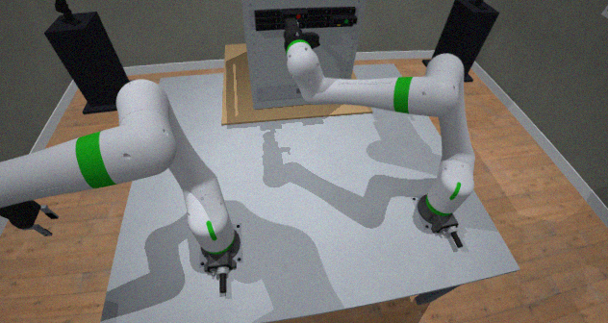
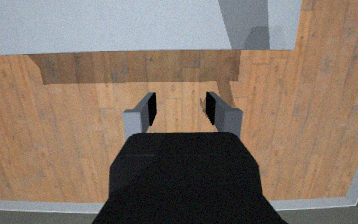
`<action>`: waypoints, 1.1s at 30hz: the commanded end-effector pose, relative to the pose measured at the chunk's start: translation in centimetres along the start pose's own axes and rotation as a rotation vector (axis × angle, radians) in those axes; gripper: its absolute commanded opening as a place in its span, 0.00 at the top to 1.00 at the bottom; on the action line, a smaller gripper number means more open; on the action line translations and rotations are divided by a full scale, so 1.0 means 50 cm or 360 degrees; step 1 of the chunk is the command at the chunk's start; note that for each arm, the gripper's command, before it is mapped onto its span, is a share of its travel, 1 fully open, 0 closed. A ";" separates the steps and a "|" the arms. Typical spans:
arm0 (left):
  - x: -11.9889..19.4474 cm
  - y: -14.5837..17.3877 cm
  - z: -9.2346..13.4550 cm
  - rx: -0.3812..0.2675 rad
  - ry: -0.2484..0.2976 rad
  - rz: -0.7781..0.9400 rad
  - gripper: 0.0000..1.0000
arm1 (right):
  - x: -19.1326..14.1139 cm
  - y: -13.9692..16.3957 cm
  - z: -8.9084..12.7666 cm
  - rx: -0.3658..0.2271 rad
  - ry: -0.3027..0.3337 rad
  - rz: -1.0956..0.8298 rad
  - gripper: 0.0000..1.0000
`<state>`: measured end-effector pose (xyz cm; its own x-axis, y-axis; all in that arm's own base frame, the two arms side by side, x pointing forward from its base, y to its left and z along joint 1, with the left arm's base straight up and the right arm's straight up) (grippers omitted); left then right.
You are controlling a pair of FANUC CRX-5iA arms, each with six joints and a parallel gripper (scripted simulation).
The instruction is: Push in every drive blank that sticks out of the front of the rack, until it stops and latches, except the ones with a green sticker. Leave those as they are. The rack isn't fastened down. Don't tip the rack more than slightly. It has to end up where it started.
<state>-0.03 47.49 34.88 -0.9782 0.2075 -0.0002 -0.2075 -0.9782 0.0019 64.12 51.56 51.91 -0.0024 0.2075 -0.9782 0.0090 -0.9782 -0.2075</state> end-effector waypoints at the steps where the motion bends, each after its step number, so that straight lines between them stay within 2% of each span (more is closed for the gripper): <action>1: 0.000 0.000 0.002 -0.0003 0.0000 0.0000 0.00 | -0.003 0.000 0.001 0.0000 0.0003 -0.0003 1.00; 26: 0.000 0.000 0.002 -0.0003 0.0000 0.0000 0.00 | -0.003 0.000 0.007 0.0000 0.0003 -0.0003 1.00; 33: 0.000 0.000 0.002 -0.0003 0.0000 0.0000 0.00 | -0.003 0.000 0.056 0.0000 0.0003 -0.0003 1.00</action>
<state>-0.03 47.49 34.88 -0.9782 0.2075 -0.0002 -0.2075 -0.9782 0.0019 62.41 51.56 51.92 -0.0024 0.2074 -0.9782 0.0088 -0.9782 -0.2074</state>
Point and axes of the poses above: on each arm, the point where the finger pads meet when closed, its own z axis back along the fingers, its own x axis across the jaws, y = z × x, the point moved 6 cm from there along z, back along the fingers, and after that the axes turned 12 degrees about -z, right-handed, at the moved point
